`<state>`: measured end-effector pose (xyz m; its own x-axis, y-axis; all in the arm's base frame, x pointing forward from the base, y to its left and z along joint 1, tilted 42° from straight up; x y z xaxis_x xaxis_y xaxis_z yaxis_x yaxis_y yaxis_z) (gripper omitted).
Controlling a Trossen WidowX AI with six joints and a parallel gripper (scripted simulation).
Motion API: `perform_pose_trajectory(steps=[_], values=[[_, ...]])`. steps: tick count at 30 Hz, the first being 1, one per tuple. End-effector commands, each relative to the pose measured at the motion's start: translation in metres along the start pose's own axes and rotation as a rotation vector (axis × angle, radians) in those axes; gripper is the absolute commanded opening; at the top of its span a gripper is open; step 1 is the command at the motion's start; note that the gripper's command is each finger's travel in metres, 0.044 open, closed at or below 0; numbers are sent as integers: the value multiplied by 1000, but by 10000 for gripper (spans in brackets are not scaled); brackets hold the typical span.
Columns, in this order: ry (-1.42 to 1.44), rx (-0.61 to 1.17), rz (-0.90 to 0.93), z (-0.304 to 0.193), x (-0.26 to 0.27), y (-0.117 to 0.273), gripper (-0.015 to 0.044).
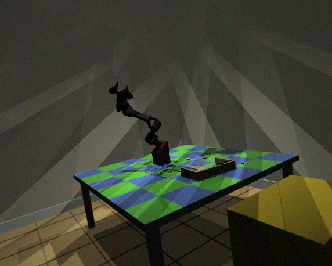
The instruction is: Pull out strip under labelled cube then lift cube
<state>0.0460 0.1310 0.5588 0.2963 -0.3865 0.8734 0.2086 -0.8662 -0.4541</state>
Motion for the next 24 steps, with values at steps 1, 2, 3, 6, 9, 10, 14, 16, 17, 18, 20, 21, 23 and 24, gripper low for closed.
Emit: perform_pose_trajectory(steps=[1,2,3,6,9,10,14,16,17,18,20,21,23,24], values=[[1,8,1,-2,0,0,400],[6,33,4,-6,-1,-2,400],[13,75,10,-15,-3,-3,400],[36,223,5,-56,-13,-6,400],[57,370,1,-99,-23,0,400],[64,419,3,-113,-25,4,400],[90,616,21,-166,-32,30,400],[101,715,38,-190,-33,48,400],[106,764,48,-201,-34,58,400],[111,813,60,-211,-34,69,400],[120,910,88,-229,-33,93,400],[121,958,104,-237,-33,105,400],[124,1051,141,-250,-30,131,400],[125,1098,161,-255,-29,145,400]])
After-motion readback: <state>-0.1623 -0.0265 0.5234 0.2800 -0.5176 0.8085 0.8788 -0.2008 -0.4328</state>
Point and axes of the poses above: the point midway between the two fingers, 35 mm back from their tips, its own y axis back along the fingers, its own x axis across the jaws, z = x × y, the point moved 1 cm from there along y, back along the fingers, and after that the axes turned 8 degrees about -y, right-handed, at the moved point
